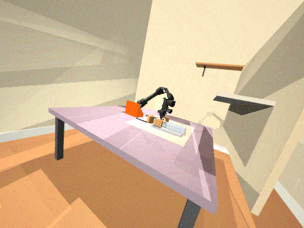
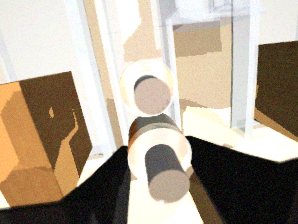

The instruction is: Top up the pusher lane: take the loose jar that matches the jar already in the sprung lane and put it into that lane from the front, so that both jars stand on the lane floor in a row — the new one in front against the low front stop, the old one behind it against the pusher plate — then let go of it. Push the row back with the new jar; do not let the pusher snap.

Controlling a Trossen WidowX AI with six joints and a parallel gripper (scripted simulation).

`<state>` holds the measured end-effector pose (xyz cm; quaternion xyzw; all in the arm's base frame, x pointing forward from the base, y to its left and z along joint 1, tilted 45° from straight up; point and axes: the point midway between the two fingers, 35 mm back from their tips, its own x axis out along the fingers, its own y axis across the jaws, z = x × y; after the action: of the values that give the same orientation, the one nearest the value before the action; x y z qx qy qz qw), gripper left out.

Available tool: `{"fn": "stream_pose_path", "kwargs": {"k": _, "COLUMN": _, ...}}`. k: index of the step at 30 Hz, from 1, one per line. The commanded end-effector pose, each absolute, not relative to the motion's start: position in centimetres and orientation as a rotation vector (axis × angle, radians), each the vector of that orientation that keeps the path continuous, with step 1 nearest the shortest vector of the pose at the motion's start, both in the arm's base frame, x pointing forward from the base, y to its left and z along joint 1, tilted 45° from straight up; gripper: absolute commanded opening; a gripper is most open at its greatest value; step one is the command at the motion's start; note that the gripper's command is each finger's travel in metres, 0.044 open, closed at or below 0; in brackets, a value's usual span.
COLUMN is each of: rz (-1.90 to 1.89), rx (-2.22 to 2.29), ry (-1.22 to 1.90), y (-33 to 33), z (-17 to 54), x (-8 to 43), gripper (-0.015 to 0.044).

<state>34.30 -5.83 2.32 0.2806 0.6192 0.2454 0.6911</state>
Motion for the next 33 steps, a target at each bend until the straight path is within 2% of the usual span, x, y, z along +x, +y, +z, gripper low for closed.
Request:
{"fn": "stream_pose_path", "kwargs": {"k": 1, "rz": 0.554, "rx": 0.621, "ry": 1.352, "y": -5.82, "z": 2.52, "x": 35.07, "gripper": 0.0000}}
{"fn": "stream_pose_path", "kwargs": {"k": 33, "rz": 0.554, "rx": 0.621, "ry": 1.351, "y": -4.99, "z": 1.67, "x": 35.18, "gripper": 0.0000}}
